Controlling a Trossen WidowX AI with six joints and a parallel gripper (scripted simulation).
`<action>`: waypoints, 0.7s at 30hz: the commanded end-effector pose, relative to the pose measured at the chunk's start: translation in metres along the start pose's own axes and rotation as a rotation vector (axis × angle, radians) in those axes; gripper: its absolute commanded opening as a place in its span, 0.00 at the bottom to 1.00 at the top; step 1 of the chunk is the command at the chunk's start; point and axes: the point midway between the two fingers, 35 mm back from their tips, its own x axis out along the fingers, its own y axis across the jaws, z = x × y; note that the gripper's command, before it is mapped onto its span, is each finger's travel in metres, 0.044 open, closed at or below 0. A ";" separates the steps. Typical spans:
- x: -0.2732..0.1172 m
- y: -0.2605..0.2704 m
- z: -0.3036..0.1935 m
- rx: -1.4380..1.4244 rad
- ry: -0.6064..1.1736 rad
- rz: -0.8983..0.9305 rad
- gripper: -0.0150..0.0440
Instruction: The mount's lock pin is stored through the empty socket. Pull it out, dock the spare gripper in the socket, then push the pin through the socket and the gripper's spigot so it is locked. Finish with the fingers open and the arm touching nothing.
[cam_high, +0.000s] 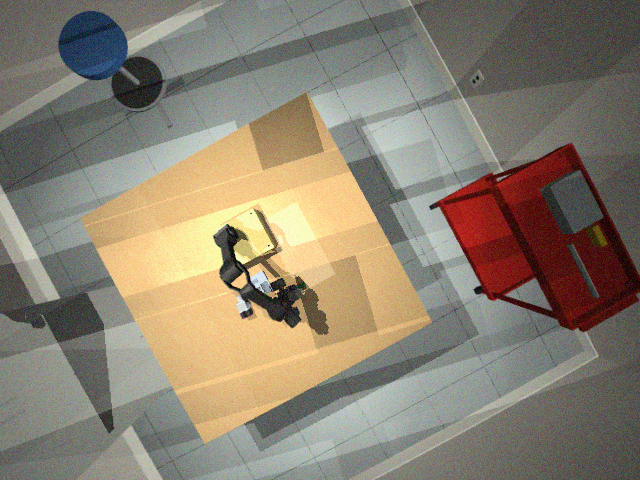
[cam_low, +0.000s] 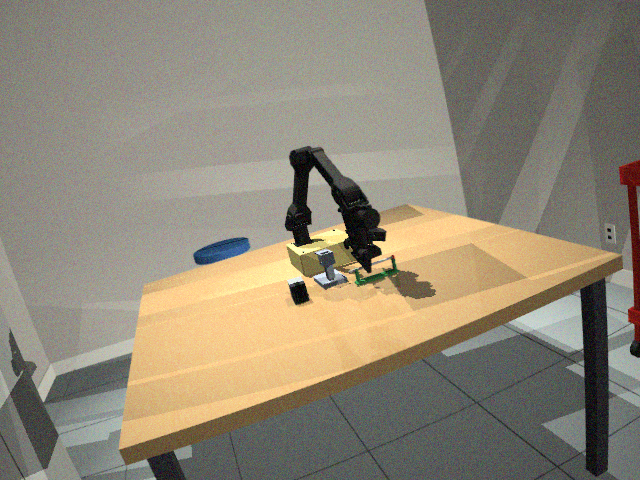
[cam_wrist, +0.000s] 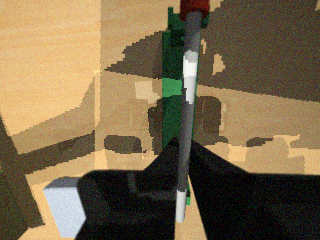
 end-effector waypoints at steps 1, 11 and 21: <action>0.005 0.001 -0.001 -0.005 0.001 0.004 0.25; 0.000 0.000 0.000 0.000 0.000 -0.001 0.30; 0.000 0.000 0.000 0.000 0.000 -0.001 0.74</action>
